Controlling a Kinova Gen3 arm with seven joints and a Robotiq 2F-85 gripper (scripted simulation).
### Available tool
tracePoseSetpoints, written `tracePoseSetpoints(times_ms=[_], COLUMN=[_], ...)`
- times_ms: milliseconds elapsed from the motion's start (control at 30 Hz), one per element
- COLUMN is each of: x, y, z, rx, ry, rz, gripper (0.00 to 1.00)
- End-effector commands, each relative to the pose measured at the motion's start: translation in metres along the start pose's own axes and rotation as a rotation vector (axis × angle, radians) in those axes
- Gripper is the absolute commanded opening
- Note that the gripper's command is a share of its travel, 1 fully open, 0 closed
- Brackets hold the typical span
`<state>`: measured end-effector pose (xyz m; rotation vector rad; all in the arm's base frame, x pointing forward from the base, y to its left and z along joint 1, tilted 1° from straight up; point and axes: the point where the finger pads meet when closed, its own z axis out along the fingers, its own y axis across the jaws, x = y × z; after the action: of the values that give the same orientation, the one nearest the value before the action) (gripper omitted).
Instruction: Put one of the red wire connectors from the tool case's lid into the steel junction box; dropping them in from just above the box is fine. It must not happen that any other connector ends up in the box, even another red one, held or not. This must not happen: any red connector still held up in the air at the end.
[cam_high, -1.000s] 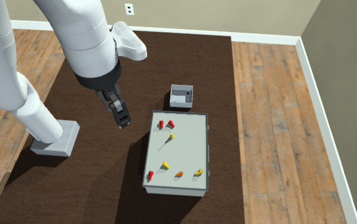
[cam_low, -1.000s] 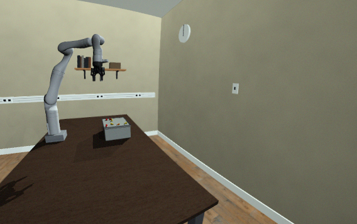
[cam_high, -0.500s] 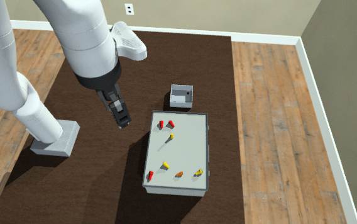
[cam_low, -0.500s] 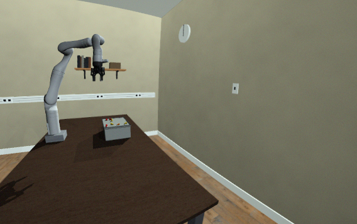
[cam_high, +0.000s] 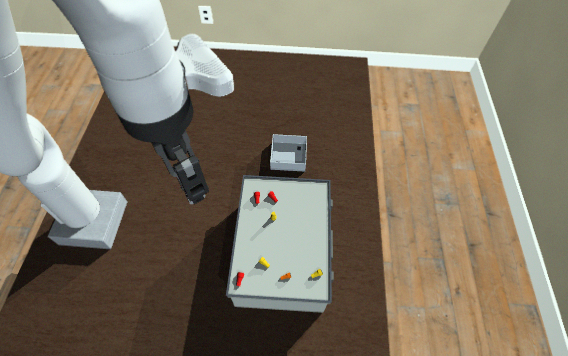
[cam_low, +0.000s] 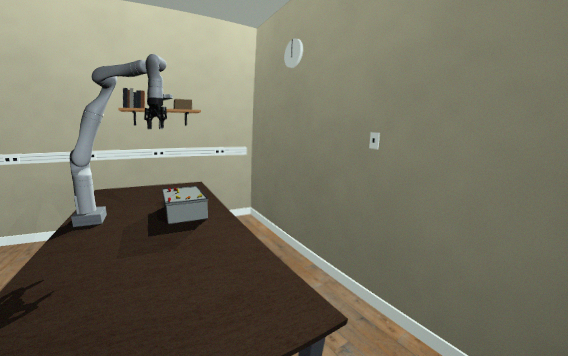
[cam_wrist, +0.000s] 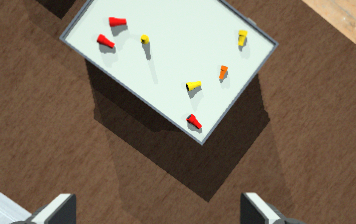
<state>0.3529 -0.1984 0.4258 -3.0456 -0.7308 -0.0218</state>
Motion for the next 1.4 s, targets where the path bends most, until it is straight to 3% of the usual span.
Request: tracePoseSetpoints(times_ms=[0, 167, 400, 467, 733, 933, 1367], x=[0.001, 0.012, 0.056, 0.056, 0.118, 0.147, 0.157], y=[0.0, 0.003, 0.012, 0.012, 0.016, 0.014, 0.012], z=[0.0, 0.009, 0.047, 0.047, 0.113, 0.152, 0.165], rx=[-0.001, -0.005, -0.014, -0.014, -0.011, -0.002, 0.001], ry=[0.001, -0.002, -0.01, -0.01, -0.01, -0.001, 0.003], rz=[-0.004, -0.069, -0.315, -0.315, -0.682, -0.872, -0.936], gripper=[1.0, 1.0, 1.0, 1.0, 1.0, 1.0, 1.0])
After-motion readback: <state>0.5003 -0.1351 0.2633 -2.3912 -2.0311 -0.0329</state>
